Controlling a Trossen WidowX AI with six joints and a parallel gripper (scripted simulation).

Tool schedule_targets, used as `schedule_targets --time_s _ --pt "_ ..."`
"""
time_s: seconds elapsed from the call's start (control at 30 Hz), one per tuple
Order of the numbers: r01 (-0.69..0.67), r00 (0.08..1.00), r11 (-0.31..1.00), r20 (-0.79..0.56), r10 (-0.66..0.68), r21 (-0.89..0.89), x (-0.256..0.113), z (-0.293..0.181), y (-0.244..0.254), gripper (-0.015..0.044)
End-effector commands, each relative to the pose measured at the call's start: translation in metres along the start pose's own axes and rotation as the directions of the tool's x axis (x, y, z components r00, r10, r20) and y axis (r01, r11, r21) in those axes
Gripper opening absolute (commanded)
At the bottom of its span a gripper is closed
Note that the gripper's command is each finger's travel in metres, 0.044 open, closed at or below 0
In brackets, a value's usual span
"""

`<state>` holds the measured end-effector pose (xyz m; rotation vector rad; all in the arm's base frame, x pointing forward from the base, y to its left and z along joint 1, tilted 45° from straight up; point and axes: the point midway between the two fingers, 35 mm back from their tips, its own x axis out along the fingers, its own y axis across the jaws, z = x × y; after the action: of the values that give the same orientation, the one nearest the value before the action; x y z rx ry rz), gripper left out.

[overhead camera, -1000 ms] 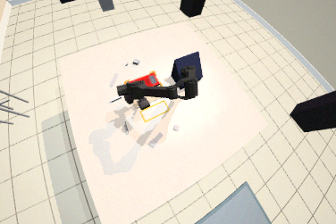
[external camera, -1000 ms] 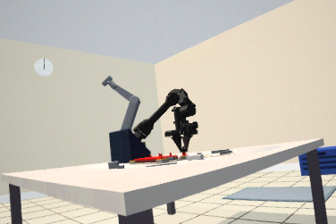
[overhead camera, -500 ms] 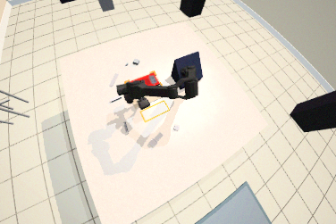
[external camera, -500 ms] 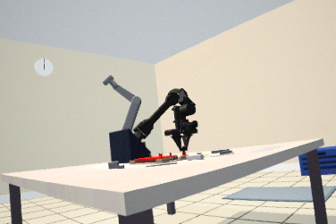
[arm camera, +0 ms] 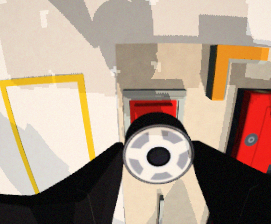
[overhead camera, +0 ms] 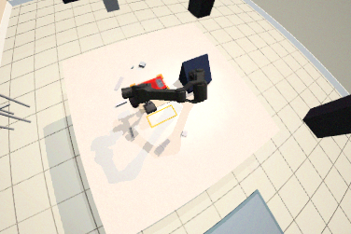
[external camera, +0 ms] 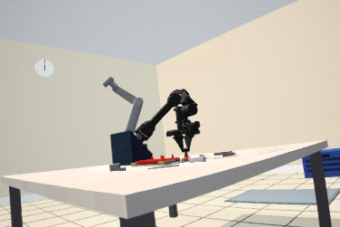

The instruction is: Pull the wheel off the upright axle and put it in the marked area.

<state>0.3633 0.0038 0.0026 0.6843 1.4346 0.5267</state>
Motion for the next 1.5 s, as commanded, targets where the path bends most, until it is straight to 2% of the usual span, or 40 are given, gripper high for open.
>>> schedule_targets --time_s 0.0,1.47 --pt "0.001 1.0 1.0 0.005 -0.001 -0.001 -0.004 0.001 -0.001 0.0" --pt "0.0 1.0 1.0 0.008 0.0 0.001 -0.018 0.001 -0.001 0.0"
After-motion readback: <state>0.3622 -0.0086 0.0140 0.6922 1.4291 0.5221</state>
